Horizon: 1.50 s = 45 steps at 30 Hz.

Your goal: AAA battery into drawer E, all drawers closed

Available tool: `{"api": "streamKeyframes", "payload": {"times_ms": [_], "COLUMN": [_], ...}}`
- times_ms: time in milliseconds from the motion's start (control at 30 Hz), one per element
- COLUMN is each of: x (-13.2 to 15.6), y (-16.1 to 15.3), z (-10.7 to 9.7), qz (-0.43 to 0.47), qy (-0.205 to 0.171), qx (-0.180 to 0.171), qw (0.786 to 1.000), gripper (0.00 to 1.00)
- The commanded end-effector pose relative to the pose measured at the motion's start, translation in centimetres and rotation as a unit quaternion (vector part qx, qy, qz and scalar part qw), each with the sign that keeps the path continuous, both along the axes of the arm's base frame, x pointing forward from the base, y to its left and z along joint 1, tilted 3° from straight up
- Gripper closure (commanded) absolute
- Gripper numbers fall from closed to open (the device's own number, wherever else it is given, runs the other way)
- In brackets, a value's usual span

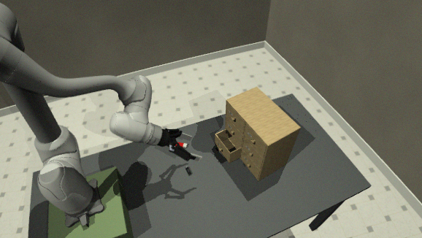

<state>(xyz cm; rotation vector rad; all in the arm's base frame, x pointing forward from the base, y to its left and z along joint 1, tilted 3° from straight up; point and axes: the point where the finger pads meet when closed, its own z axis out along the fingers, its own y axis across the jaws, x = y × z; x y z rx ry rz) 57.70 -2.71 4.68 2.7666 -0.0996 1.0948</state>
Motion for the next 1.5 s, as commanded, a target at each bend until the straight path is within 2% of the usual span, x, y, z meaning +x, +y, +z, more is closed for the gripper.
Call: {"api": "streamKeyframes", "payload": {"times_ms": [0, 167, 300, 367, 400, 1200, 1467], "x": [0.2, 0.4, 0.4, 0.4, 0.4, 0.5, 1.3], "y": [-0.4, -0.4, -0.4, -0.4, -0.4, -0.4, -0.3], "z": [-0.6, -0.9, -1.0, -1.0, -1.0, -1.0, -2.5], "qz": [0.053, 0.062, 0.082, 0.083, 0.083, 0.083, 0.083], "qy": [-0.121, -0.161, -0.203, -0.206, -0.206, -0.206, -0.206], "qx": [0.045, 0.05, 0.067, 0.068, 0.068, 0.068, 0.068], "qw": [0.99, 0.984, 0.973, 0.973, 0.973, 0.973, 0.973], "gripper": [0.0, 0.0, 0.0, 0.0, 1.0, 1.0, 1.0]}}
